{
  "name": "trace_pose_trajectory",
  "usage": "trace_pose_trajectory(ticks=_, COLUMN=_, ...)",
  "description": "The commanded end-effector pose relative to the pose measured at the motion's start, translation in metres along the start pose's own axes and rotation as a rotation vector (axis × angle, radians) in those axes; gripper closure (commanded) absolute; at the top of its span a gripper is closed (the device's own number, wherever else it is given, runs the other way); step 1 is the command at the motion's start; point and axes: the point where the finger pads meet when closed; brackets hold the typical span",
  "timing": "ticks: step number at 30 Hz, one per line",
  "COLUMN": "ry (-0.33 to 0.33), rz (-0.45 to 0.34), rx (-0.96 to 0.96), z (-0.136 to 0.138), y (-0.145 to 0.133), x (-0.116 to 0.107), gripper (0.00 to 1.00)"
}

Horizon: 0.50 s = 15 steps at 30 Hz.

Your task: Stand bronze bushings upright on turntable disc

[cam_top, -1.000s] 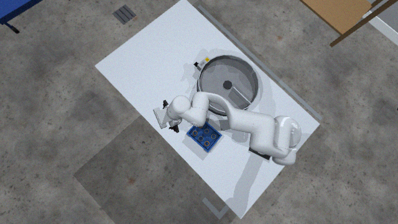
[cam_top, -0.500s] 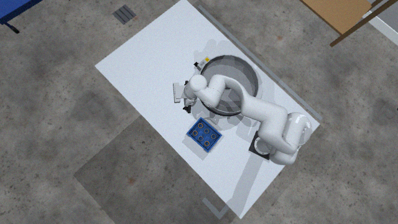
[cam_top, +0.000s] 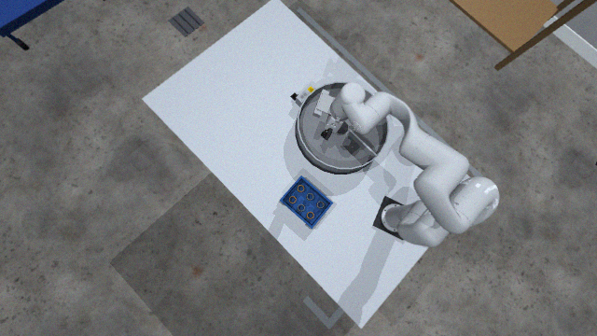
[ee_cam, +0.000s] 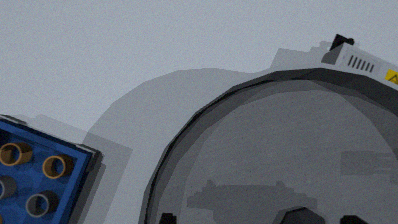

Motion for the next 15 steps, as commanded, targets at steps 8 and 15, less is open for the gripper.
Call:
trace_pose_trajectory(ticks=8, ry=-0.023, rz=-0.059, rx=0.342, z=0.105, y=-0.135, x=0.022, gripper=0.0)
trace_pose_trajectory(ticks=15, ry=-0.025, rz=-0.077, rx=0.429, z=0.127, y=-0.187, x=0.033, gripper=0.0)
Point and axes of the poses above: the point where the finger pads meet when closed, its own x axis out along the fingers, its own z axis across the jaws, y = z × x, and after that the axes turned 11 degrees about x, right-handed
